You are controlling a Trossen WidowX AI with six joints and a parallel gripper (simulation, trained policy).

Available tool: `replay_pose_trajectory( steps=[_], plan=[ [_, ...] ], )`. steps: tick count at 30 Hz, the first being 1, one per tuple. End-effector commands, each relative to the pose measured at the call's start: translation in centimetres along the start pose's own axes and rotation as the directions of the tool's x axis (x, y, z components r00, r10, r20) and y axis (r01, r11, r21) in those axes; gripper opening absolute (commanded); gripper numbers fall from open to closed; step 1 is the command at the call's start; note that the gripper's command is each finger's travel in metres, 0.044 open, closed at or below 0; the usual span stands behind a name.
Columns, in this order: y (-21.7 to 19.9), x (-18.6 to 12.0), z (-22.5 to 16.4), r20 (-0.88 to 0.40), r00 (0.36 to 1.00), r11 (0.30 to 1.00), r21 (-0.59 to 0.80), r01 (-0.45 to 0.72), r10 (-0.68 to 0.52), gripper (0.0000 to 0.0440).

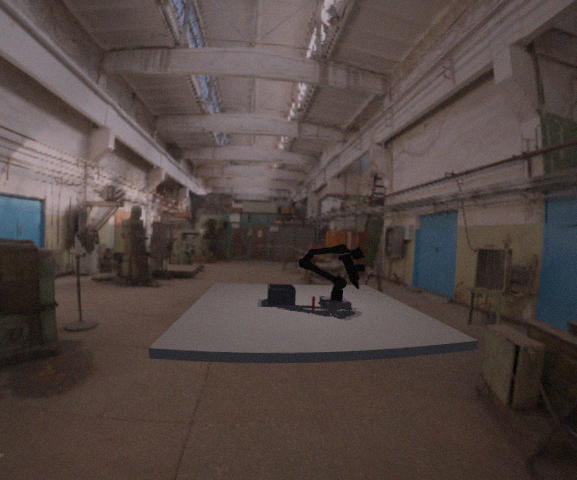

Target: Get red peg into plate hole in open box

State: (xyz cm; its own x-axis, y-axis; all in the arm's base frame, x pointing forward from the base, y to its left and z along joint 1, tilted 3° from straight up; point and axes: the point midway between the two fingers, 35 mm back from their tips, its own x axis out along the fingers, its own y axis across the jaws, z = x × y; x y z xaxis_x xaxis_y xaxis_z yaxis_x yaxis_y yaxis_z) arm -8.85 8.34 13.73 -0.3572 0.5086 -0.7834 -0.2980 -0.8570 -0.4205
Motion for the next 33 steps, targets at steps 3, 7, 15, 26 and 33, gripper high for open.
replay_pose_trajectory(
  steps=[3,7,15,26,33],
  plan=[
    [-0.7,-0.6,1.1,0.041,0.999,0.995,0.094,0.01,-0.014,0.044],
    [-2.0,-1.4,2.2,0.072,0.996,0.974,0.225,0.027,-0.044,0.044],
    [-4.8,-2.8,3.7,0.091,0.988,0.877,0.476,0.066,-0.124,0.044],
    [-9.4,-4.1,4.4,0.052,0.965,0.639,0.758,0.128,-0.255,0.044],
    [-12.5,-4.8,3.9,-0.016,0.943,0.438,0.883,0.169,-0.332,0.044]
  ],
)
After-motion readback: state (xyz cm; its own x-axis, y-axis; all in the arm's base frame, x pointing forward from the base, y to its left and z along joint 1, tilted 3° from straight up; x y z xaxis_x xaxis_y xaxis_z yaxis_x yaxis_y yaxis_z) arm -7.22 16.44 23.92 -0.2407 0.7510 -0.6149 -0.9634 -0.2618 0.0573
